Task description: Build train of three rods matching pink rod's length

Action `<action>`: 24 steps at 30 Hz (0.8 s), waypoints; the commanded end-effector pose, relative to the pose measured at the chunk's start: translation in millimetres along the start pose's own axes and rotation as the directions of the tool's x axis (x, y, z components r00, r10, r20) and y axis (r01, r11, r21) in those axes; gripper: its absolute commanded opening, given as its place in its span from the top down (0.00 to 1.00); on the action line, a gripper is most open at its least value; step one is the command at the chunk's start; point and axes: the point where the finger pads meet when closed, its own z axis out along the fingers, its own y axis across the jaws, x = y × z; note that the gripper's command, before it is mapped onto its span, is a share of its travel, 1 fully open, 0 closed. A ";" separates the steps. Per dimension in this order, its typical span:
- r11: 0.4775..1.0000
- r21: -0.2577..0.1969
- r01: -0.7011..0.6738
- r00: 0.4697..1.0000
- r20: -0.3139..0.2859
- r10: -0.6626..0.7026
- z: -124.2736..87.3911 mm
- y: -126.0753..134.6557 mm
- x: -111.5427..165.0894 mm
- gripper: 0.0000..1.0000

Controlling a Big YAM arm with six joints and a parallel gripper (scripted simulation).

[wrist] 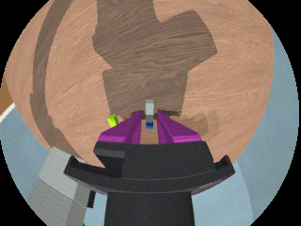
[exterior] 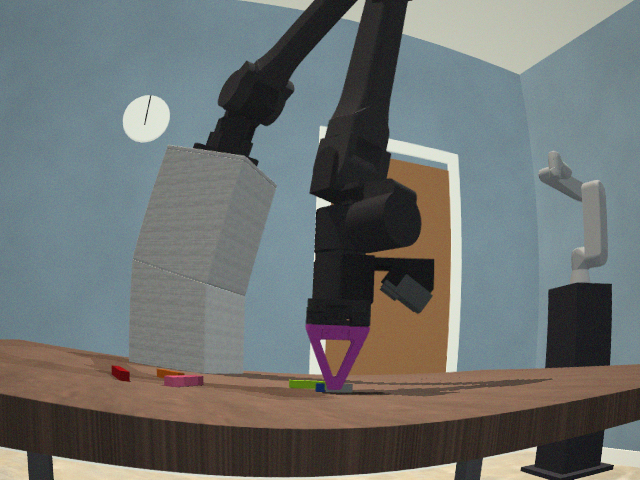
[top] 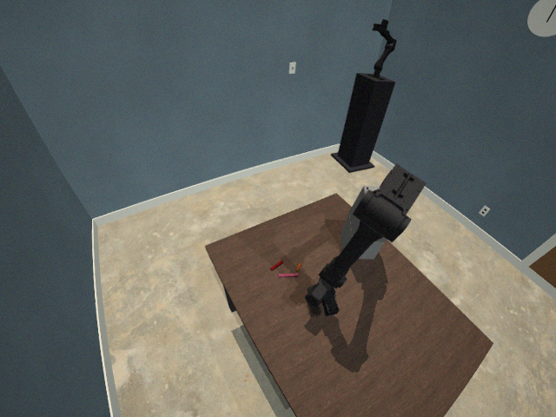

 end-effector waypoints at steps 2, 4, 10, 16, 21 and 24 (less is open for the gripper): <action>1.000 0.011 -0.003 1.000 0.009 0.002 3.4 -2.3 -3.4 0.76; 1.000 0.011 -0.003 1.000 0.009 0.002 3.4 -2.3 -3.4 0.76; 1.000 0.014 -0.002 1.000 0.012 0.002 1.6 -3.5 -4.4 0.76; 1.000 0.014 -0.004 1.000 0.009 0.003 -14.6 -5.9 -3.9 0.76; 1.000 0.014 -0.002 1.000 0.009 0.002 -33.8 -7.9 -1.1 0.76; 1.000 0.014 0.000 1.000 0.011 -0.001 -49.6 -7.4 -2.0 0.76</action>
